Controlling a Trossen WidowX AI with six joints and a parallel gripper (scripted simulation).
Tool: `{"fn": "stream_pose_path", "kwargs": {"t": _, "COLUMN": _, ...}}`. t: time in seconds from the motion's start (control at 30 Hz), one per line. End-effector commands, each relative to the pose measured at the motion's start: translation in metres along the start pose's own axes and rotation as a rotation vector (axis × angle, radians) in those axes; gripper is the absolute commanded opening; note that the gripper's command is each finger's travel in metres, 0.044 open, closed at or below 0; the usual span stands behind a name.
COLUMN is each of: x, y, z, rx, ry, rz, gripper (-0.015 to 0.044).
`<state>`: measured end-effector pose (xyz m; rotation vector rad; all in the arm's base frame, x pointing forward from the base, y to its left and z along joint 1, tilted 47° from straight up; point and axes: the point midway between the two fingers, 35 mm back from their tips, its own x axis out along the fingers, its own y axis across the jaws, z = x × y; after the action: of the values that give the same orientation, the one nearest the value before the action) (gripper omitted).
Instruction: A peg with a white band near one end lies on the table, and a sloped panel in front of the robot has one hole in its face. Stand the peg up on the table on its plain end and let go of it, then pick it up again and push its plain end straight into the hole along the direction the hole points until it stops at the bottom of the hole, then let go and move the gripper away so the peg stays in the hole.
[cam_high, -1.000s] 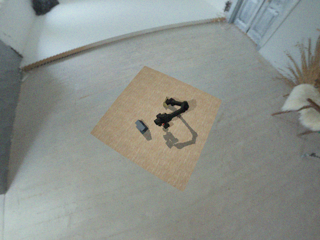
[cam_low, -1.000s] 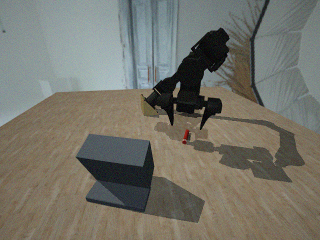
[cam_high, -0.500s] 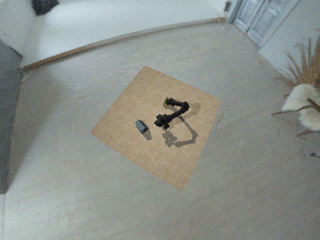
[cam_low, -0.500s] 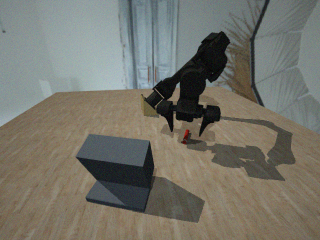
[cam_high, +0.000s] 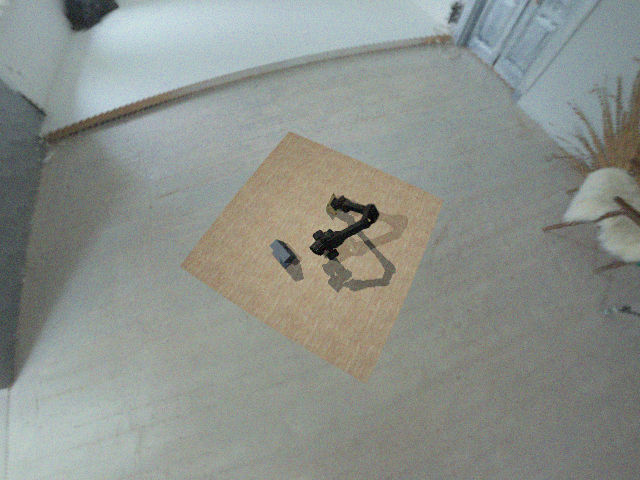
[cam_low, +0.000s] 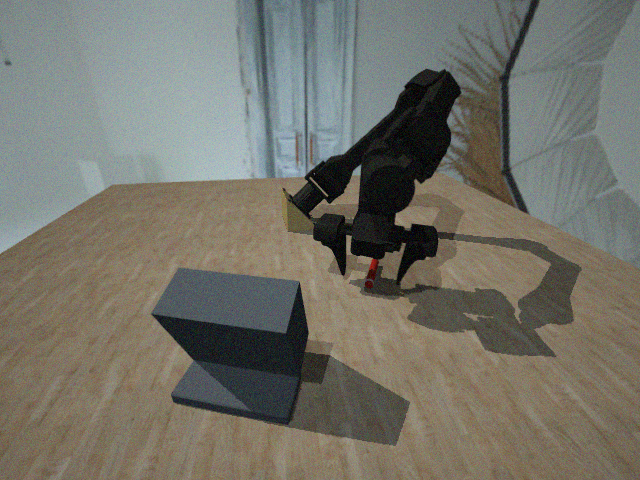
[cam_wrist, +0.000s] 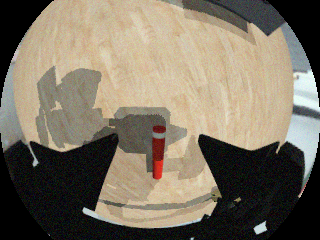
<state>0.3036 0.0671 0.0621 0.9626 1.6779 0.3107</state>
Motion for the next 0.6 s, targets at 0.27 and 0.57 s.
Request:
{"fn": "stream_pose_path", "kwargs": {"t": 0.27, "x": 0.0083, "y": 0.0, "z": -0.0025, "rx": 0.004, "ry": 0.005, "rz": 0.004, "gripper": 0.0309}}
{"fn": "stream_pose_path", "kwargs": {"t": 0.57, "x": 0.0083, "y": 0.0, "z": -0.0025, "rx": 0.004, "ry": 0.005, "rz": 0.004, "gripper": 0.011}}
